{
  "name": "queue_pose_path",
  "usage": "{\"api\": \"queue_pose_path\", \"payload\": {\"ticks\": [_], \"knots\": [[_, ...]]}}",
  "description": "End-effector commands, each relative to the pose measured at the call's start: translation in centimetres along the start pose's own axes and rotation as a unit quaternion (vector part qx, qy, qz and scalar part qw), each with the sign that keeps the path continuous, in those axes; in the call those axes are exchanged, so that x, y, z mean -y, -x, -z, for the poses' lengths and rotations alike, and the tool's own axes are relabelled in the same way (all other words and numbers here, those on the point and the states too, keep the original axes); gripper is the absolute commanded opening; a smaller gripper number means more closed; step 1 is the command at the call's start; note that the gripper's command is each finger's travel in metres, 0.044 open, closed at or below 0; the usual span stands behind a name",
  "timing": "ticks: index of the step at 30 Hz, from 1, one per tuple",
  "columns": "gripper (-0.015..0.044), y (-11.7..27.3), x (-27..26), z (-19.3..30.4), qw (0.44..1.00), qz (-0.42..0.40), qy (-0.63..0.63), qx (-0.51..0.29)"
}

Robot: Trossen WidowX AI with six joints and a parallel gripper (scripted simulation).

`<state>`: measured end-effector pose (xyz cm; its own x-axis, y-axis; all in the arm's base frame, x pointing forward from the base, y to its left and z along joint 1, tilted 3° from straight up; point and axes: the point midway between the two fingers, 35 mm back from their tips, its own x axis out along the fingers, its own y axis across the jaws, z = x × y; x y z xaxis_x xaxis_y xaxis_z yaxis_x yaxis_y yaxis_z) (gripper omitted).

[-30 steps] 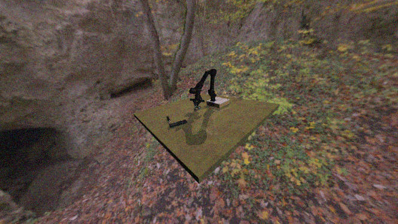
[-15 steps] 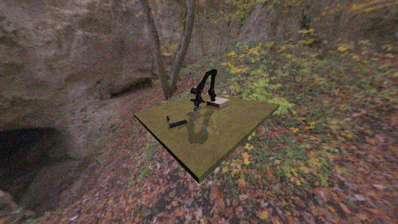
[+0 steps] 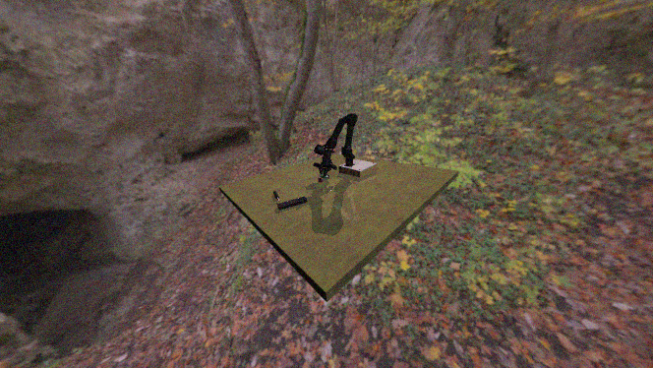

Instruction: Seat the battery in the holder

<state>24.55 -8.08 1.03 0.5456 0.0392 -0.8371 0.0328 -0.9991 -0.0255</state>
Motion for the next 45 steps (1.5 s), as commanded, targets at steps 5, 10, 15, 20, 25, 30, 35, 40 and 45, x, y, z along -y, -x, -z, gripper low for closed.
{"api": "queue_pose_path", "payload": {"ticks": [5,10,15,20,25,30,35,40,45], "knots": [[0.0072,0.2,0.0,-0.7,1.000,0.001,0.003,-0.003],[0.0072,0.4,0.0,-1.2,1.000,0.001,0.002,-0.002],[0.0072,0.6,0.0,-1.7,1.000,0.001,0.003,-0.001],[0.0072,0.8,0.1,-2.0,1.000,0.000,0.003,0.000],[0.0072,0.8,0.1,-2.1,1.000,-0.001,0.003,0.003],[0.0072,0.7,0.0,-2.0,1.000,0.001,0.000,0.017],[0.0072,0.6,0.0,-1.9,0.999,0.003,-0.002,0.033],[0.0072,0.4,0.0,-1.8,0.999,0.004,-0.004,0.050],[0.0072,0.3,0.0,-1.7,0.998,0.006,-0.006,0.066]]}}
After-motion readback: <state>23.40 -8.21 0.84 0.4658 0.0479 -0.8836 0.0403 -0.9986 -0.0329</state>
